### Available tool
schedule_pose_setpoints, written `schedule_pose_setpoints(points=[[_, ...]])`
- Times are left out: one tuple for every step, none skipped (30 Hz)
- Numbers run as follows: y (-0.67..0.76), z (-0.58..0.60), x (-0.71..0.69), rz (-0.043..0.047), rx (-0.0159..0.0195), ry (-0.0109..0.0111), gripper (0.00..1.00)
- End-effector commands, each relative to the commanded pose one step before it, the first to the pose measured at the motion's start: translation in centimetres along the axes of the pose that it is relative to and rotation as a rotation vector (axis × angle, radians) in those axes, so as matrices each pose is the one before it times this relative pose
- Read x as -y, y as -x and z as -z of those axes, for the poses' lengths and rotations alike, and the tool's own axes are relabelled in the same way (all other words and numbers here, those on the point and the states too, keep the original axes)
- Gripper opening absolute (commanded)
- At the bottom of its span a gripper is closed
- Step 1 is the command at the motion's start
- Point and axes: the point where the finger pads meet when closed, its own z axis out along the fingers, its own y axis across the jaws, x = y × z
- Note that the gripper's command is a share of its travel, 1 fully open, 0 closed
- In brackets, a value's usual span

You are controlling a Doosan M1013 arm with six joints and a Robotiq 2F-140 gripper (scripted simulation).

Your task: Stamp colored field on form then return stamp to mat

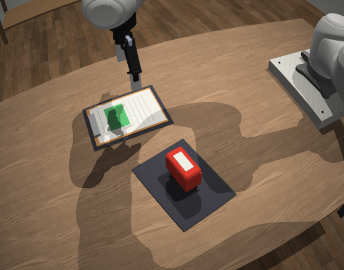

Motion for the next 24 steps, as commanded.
schedule_pose_setpoints(points=[[-0.210,-0.379,-0.302,-0.00154,-0.00465,-0.00082,1.00],[0.000,0.000,0.000,0.00000,0.00000,0.00000,1.00],[0.000,0.000,0.000,0.00000,0.00000,0.00000,1.00],[0.000,0.000,0.000,0.00000,0.00000,0.00000,1.00],[0.000,0.002,0.000,0.00056,0.00000,0.00000,1.00],[0.001,0.015,0.000,0.00370,0.00000,0.00000,1.00],[0.002,0.038,0.000,0.00939,0.00000,0.00000,1.00],[0.004,0.068,0.001,0.01705,0.00000,0.00000,1.00],[0.006,0.105,0.001,0.02612,0.00000,0.00000,1.00],[0.007,0.145,0.002,0.03610,0.00000,0.00000,1.00],[0.000,0.000,0.000,0.00000,0.00000,0.00000,1.00],[0.000,0.000,0.000,0.00000,0.00000,0.00000,1.00],[0.009,0.187,0.002,0.04651,0.00000,0.00000,1.00],[0.010,0.229,0.003,0.05696,0.00000,0.00000,1.00],[0.011,0.270,0.003,0.06706,0.00000,0.00000,1.00],[0.011,0.308,0.004,0.07647,0.00000,0.00000,1.00],[0.010,0.343,0.004,0.08493,0.00000,-0.00001,1.00],[0.009,0.373,0.004,0.08837,-0.00006,-0.00008,1.00],[0.008,0.397,0.004,0.06272,-0.00088,-0.00088,1.00],[0.006,0.415,0.003,0.06380,-0.00130,-0.00119,1.00],[0.003,0.427,0.001,0.06372,-0.00153,-0.00135,1.00],[0.001,0.431,0.000,0.06371,-0.00164,-0.00141,1.00],[-0.001,0.428,-0.002,0.06370,-0.00167,-0.00140,1.00],[-0.003,0.418,-0.004,0.06370,-0.00166,-0.00134,1.00]])
